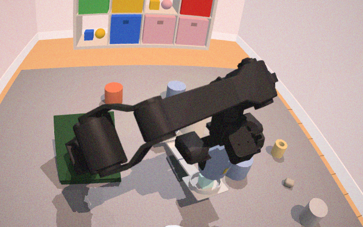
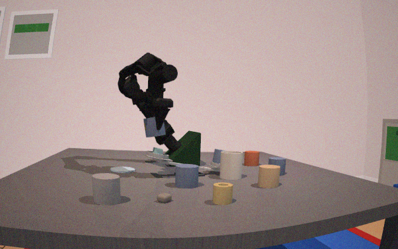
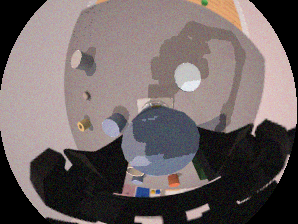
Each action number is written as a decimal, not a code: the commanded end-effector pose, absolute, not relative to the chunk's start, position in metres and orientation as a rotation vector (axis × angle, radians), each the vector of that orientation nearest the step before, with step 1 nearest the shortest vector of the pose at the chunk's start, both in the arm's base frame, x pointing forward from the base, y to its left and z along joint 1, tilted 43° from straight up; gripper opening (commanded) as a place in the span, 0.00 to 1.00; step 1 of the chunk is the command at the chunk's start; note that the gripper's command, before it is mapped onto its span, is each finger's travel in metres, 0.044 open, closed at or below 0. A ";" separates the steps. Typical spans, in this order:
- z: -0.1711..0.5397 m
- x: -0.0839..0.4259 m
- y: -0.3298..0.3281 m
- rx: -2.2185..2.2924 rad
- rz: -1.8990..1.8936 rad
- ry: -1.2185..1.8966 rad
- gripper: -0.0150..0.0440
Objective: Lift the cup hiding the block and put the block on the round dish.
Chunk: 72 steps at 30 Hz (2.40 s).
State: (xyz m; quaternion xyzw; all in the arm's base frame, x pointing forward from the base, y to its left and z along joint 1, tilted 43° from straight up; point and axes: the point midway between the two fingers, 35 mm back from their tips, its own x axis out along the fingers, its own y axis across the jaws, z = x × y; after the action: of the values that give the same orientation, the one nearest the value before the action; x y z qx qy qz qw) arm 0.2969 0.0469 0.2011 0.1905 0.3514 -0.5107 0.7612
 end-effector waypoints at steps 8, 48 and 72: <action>0.205 0.295 0.050 0.412 -1.107 0.766 0.25; 0.205 0.295 0.050 0.412 -1.107 0.766 0.25; 0.225 0.261 -0.038 0.527 -1.156 0.790 0.25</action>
State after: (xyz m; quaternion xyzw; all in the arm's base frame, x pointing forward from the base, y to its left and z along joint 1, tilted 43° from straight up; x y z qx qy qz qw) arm 0.2669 -0.0303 0.2258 0.2323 0.3545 -0.5266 0.7369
